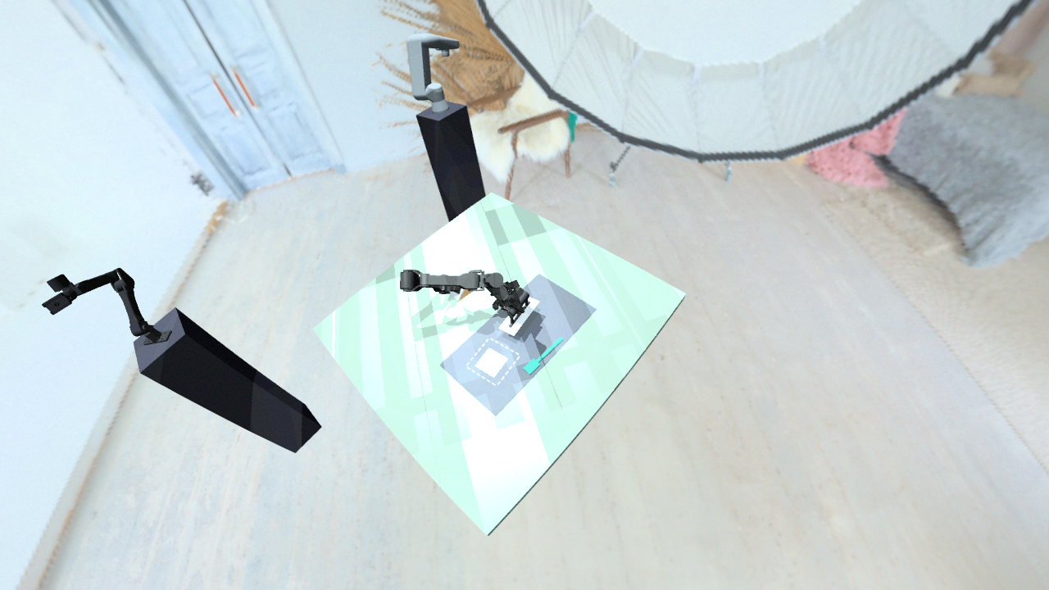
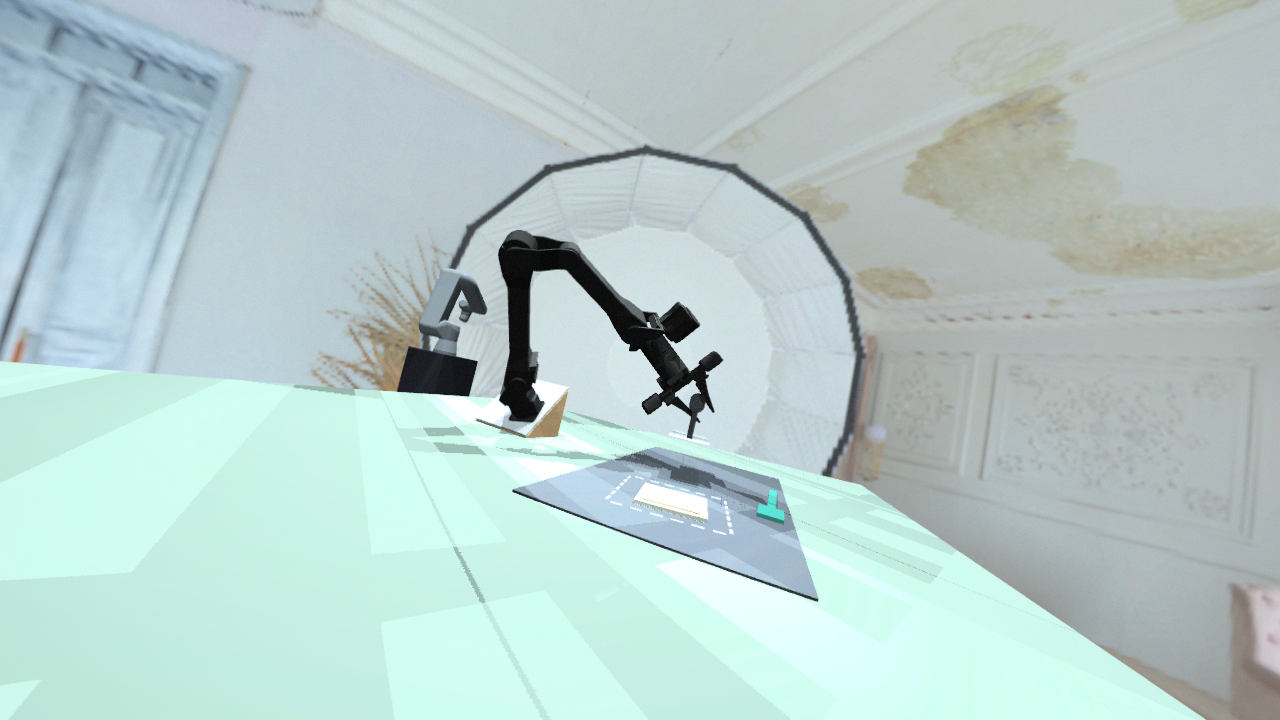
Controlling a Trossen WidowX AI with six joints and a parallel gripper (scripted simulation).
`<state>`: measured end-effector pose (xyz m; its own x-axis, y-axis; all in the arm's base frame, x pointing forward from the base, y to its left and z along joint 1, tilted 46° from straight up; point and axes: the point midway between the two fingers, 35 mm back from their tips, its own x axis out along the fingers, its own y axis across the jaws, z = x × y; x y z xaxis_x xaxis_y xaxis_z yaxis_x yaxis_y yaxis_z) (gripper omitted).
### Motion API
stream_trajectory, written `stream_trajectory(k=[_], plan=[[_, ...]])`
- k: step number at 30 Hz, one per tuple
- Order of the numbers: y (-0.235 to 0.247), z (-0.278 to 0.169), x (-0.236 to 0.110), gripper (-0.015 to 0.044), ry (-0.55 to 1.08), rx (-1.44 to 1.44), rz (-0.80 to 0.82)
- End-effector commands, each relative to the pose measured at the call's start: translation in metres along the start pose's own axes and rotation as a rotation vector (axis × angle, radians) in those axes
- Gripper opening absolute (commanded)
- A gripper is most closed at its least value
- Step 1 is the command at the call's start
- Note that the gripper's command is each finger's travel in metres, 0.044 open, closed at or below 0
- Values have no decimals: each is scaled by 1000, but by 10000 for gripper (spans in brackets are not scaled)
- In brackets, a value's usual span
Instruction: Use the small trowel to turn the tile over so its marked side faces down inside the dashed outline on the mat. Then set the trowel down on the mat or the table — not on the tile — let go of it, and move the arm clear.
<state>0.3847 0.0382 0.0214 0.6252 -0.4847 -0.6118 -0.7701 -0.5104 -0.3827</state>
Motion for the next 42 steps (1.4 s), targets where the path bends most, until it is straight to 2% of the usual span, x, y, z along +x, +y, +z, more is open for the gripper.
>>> stream_trajectory(k=[1,21,38,42], plan=[[-9,15,4,0,-66,-58,-10],[-12,117,33,0,-476,-452,1],[5,200,40,0,-845,-715,-43],[7,206,40,0,-878,-734,-49]])
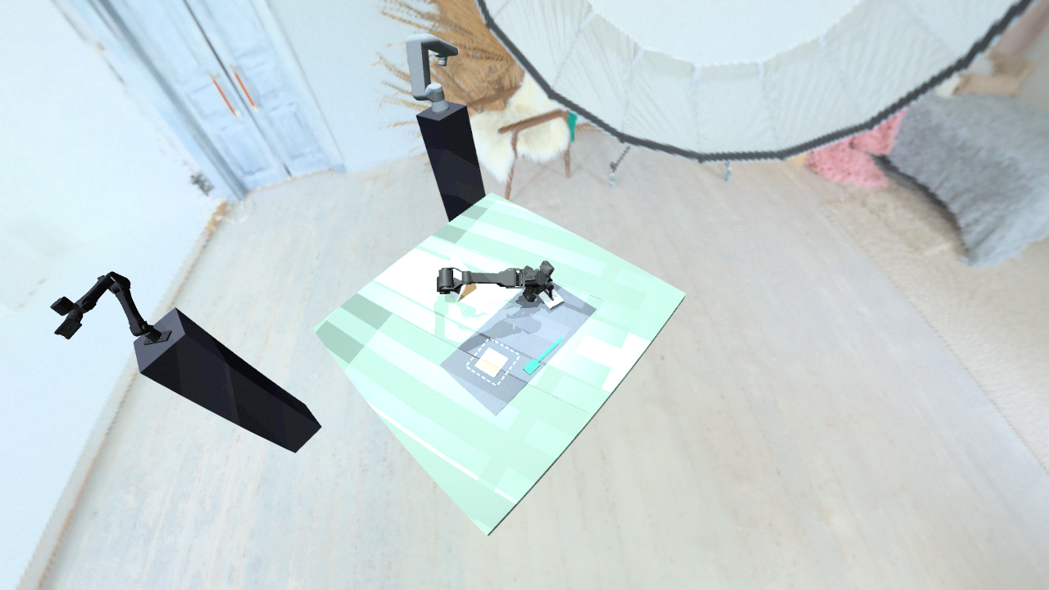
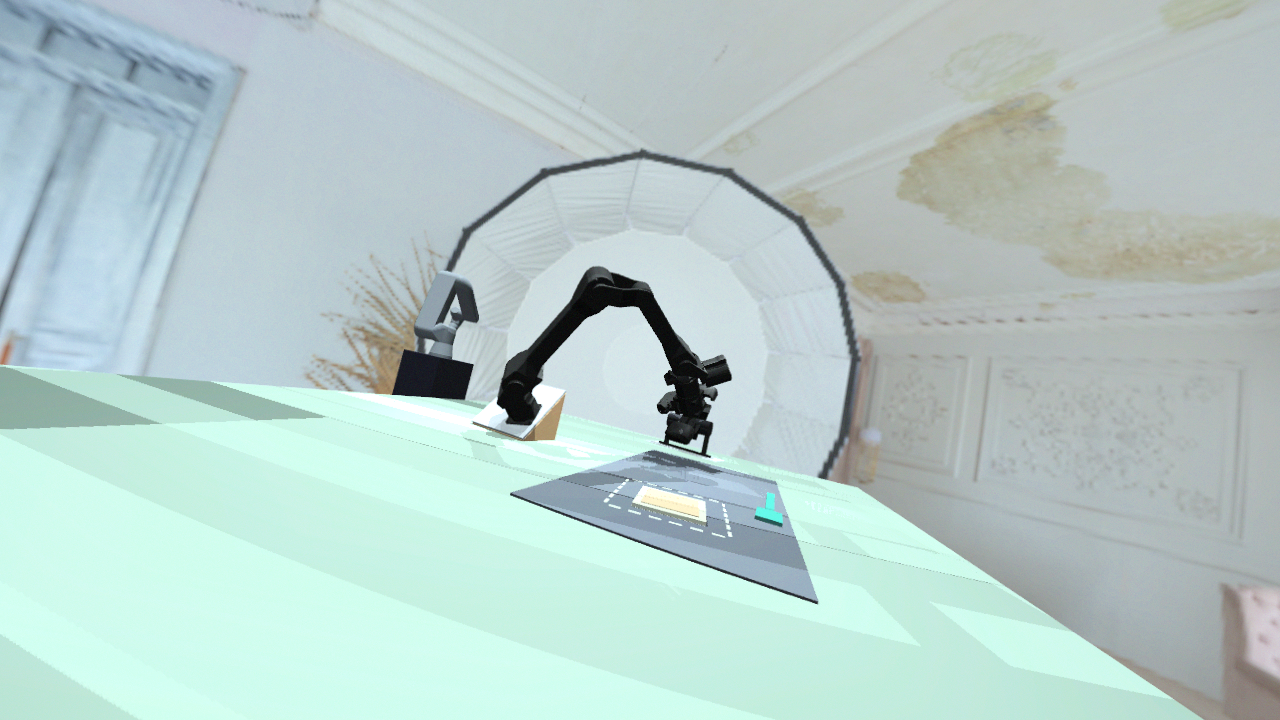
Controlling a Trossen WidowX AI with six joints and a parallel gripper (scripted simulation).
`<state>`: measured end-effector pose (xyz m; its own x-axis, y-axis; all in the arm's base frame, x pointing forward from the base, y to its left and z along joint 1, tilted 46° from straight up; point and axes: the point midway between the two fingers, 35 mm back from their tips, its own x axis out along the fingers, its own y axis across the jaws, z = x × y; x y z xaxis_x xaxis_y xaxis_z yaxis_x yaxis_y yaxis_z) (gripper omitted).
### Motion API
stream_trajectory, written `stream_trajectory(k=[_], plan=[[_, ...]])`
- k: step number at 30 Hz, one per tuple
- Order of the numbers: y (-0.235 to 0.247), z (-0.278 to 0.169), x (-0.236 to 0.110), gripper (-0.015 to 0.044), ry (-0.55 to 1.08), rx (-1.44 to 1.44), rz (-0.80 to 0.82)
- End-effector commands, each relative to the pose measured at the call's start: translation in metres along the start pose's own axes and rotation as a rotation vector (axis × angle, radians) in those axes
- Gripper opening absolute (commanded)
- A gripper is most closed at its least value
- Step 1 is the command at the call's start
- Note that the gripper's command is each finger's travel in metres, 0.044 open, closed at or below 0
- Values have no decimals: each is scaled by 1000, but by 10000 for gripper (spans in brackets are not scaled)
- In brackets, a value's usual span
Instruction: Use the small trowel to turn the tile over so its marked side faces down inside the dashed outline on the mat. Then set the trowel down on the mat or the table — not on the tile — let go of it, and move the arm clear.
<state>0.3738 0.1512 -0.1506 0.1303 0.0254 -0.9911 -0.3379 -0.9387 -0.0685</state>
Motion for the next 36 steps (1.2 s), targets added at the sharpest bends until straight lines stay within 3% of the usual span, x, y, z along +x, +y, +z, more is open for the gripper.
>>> stream_trajectory(k=[1,36], plan=[[-12,0,-1,0,-16,-28,-34],[6,-2,15,0,-16,-29,-32]])
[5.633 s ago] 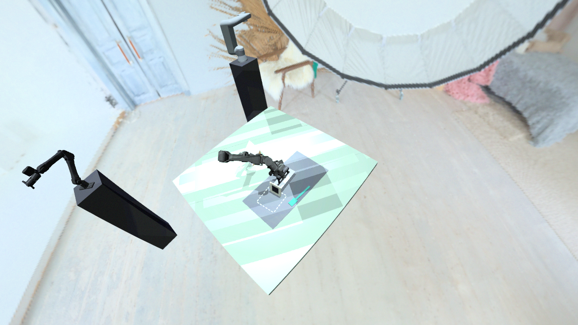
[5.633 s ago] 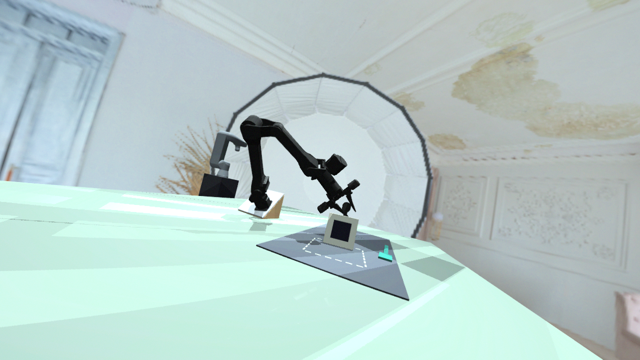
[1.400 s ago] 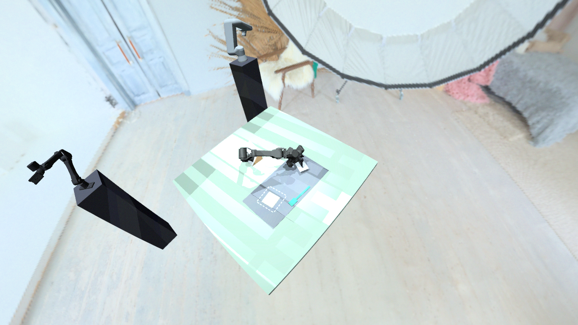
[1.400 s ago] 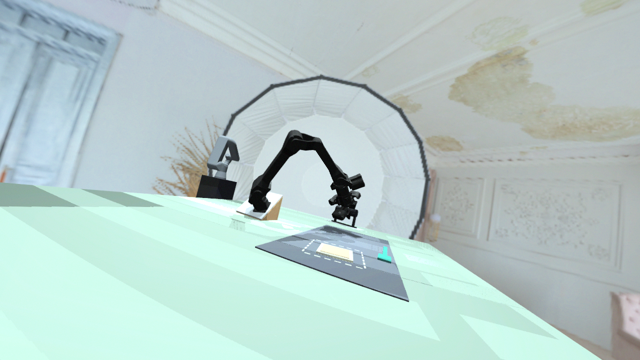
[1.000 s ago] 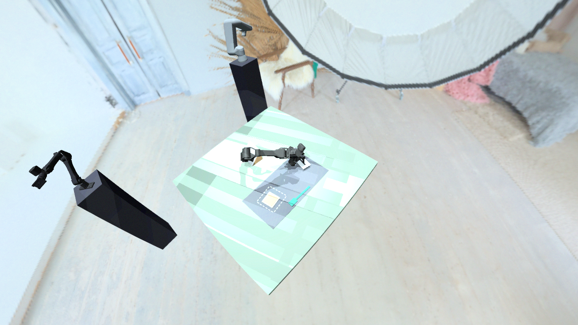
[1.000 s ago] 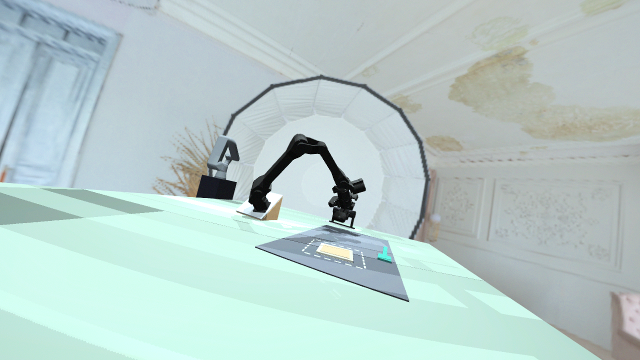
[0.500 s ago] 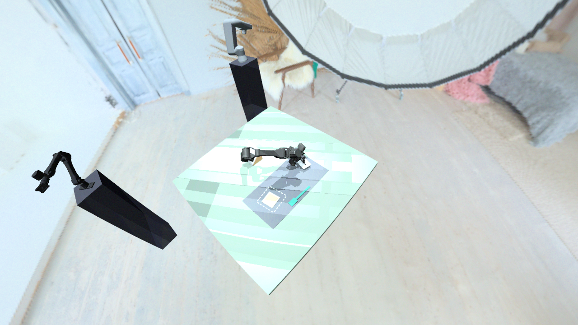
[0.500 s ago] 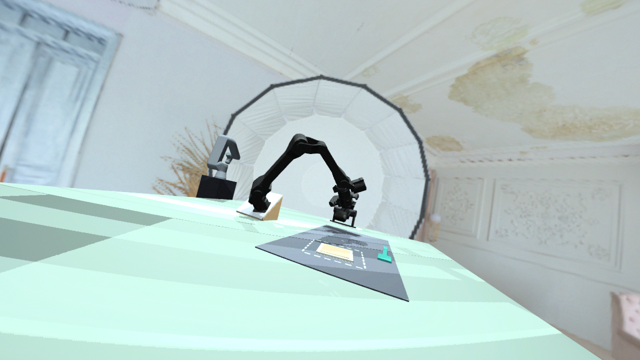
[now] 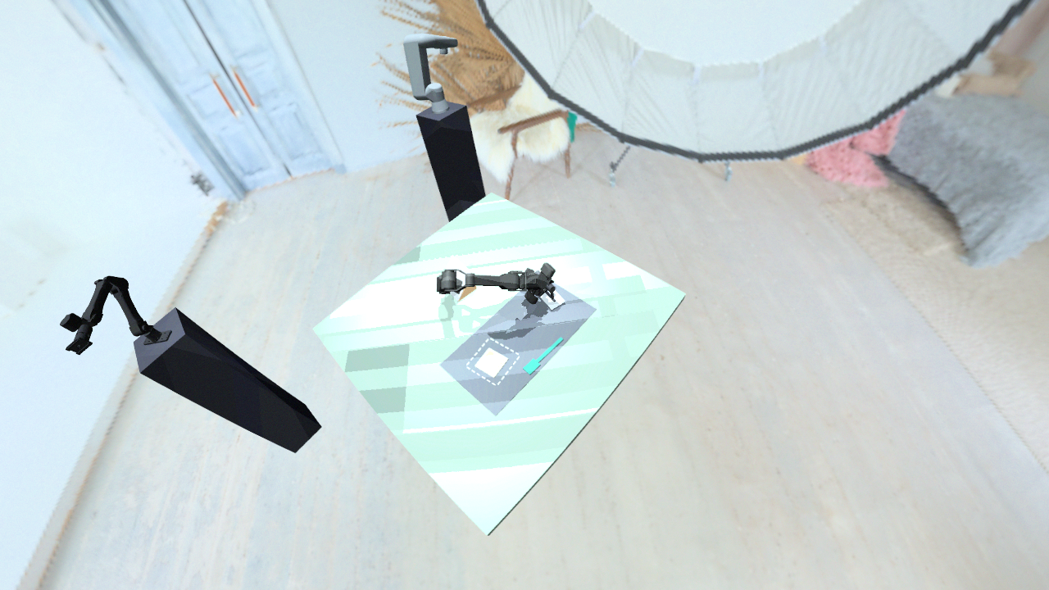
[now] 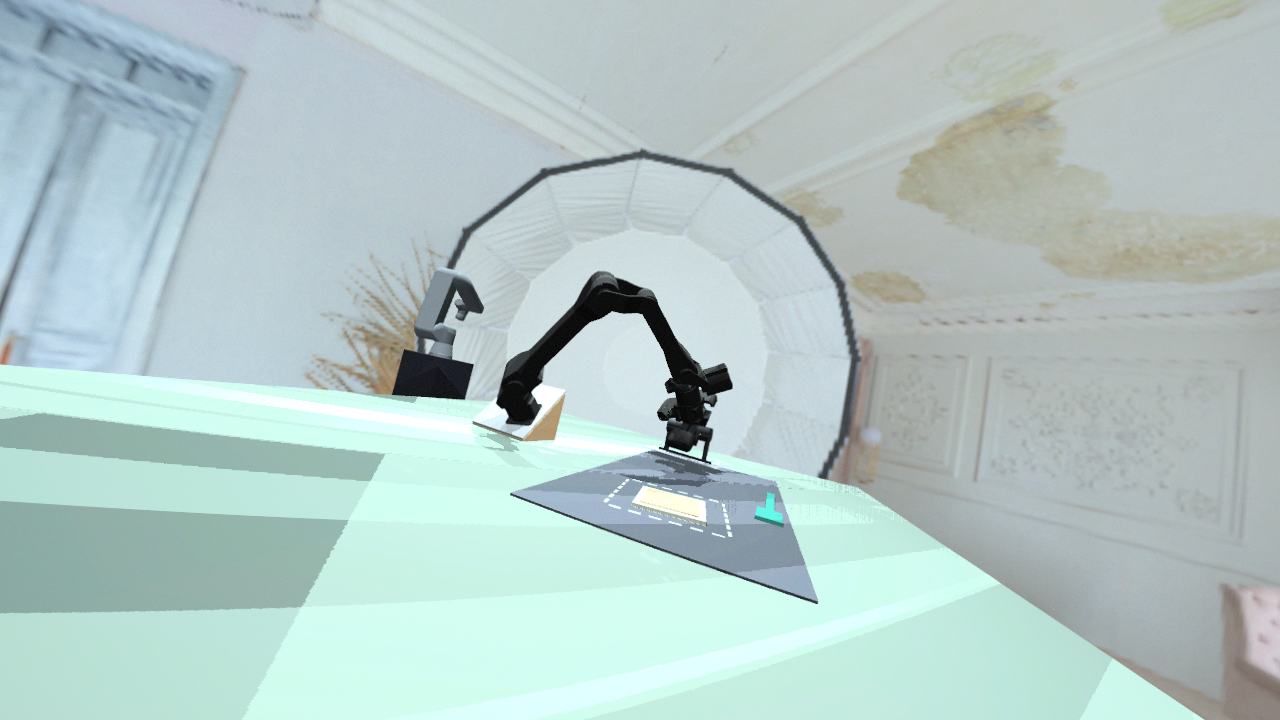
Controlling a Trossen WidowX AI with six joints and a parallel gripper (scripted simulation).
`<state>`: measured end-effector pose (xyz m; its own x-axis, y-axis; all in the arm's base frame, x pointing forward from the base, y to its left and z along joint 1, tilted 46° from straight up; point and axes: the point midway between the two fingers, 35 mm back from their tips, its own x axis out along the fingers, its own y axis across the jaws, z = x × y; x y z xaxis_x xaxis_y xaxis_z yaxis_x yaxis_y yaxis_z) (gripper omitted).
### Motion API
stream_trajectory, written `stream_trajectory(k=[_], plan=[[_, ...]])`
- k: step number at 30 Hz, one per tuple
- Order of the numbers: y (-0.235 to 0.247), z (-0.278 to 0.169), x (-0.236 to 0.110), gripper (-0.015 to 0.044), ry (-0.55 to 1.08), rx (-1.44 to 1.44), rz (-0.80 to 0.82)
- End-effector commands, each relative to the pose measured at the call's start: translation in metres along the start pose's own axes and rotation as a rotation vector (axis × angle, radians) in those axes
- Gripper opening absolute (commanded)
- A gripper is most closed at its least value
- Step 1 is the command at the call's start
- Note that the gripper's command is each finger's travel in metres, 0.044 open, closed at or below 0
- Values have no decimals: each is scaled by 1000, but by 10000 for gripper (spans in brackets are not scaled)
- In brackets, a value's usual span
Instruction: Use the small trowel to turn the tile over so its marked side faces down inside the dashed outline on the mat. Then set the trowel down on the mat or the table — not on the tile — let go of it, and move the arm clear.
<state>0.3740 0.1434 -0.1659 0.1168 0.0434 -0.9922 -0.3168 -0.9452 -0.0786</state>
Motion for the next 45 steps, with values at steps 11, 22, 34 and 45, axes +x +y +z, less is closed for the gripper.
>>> stream_trajectory(k=[11,22,34,45], plan=[[8,-1,9,26,4,-8,-19],[8,-1,9,300,4,-8,-19],[8,-1,-1,300,4,-8,-18],[9,-1,-45,300,4,-5,-12]])
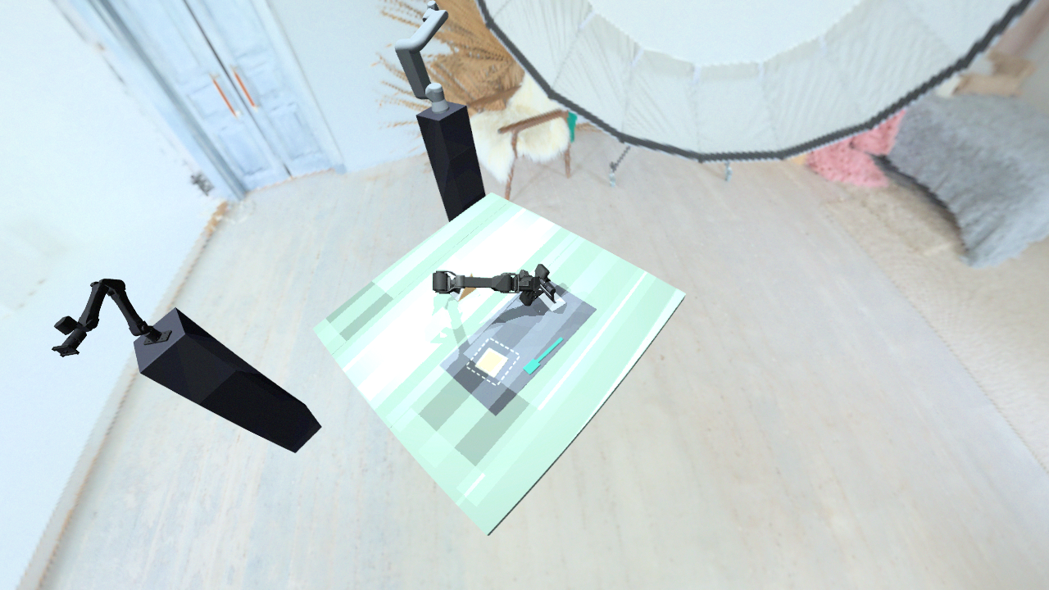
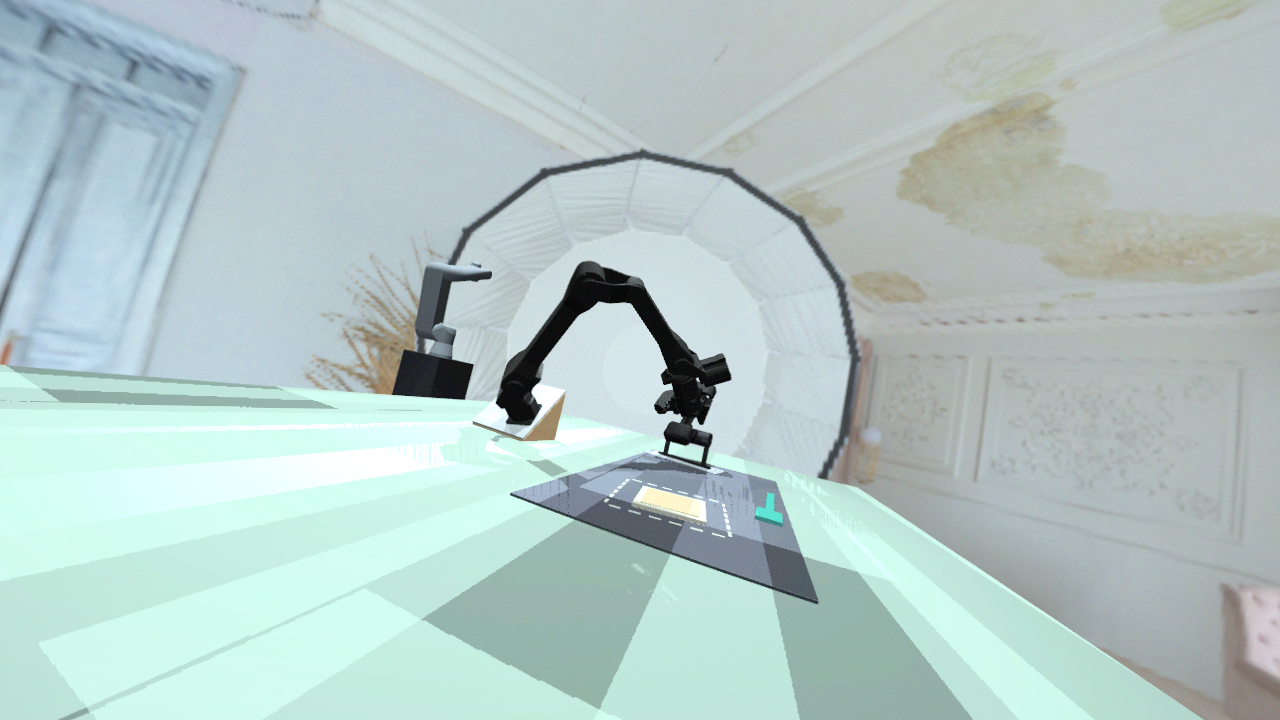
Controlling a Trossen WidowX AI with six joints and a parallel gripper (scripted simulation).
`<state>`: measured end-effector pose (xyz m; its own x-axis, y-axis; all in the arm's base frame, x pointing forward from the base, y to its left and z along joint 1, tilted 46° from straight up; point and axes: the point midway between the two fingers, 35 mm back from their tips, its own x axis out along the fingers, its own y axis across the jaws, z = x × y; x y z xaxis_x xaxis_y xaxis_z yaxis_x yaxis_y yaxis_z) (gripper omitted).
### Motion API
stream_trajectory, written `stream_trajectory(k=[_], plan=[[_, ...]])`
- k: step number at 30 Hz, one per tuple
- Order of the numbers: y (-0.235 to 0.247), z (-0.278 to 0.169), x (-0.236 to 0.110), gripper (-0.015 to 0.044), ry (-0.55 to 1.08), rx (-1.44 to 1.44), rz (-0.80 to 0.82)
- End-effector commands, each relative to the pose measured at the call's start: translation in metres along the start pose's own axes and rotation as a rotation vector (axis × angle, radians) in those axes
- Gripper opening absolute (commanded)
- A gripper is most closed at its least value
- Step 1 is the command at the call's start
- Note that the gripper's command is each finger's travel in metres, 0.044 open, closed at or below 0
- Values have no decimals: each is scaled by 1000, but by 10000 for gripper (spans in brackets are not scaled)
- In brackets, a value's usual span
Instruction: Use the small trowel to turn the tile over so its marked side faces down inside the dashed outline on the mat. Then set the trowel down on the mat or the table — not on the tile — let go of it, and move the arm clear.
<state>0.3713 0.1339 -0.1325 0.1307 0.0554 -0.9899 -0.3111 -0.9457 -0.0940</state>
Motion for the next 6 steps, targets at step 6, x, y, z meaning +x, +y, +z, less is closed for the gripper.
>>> stream_trajectory(k=[6], plan=[[-12,11,-39,300,-5,0,3]])
